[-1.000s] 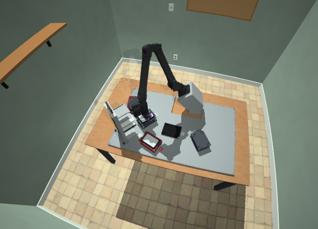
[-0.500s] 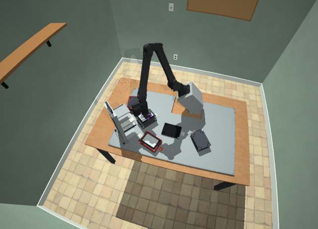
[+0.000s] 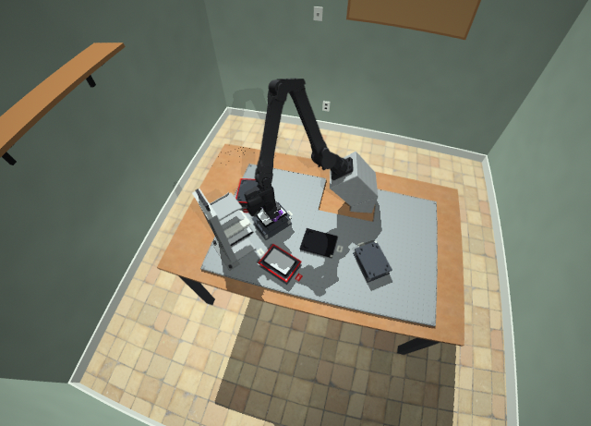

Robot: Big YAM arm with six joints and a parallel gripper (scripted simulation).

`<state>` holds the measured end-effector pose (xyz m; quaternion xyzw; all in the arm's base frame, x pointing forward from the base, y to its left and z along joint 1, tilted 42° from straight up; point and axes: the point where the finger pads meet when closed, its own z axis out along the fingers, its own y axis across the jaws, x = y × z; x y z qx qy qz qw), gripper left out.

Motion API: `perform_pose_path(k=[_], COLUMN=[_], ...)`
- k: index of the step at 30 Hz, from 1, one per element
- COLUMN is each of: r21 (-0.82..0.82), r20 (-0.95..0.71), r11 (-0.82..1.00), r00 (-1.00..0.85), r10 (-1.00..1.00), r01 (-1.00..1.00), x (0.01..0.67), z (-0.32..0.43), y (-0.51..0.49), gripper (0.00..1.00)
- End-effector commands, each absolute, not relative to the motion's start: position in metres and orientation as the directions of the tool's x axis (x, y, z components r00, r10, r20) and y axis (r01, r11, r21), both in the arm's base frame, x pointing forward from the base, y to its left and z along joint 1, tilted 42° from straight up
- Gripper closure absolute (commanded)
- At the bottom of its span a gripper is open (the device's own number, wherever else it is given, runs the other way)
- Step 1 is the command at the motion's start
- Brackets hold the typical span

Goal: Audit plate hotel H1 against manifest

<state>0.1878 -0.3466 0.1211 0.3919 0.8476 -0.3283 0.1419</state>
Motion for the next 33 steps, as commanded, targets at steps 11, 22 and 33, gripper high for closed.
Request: perform_pose_path(k=[11, 22, 33], r21=[-0.433, -0.432, -0.430], r20=[-0.535, -0.536, -0.547], r11=[0.469, 0.464, 0.464], r00=[-0.638, -0.634, -0.632], r10=[0.554, 0.557, 0.549], r01=[0.770, 0.773, 0.775], x=[0.197, 0.198, 0.200], z=[0.147, 0.157, 0.168], y=[-0.339, -0.337, -0.330], gripper=[0.14, 0.14, 0.14])
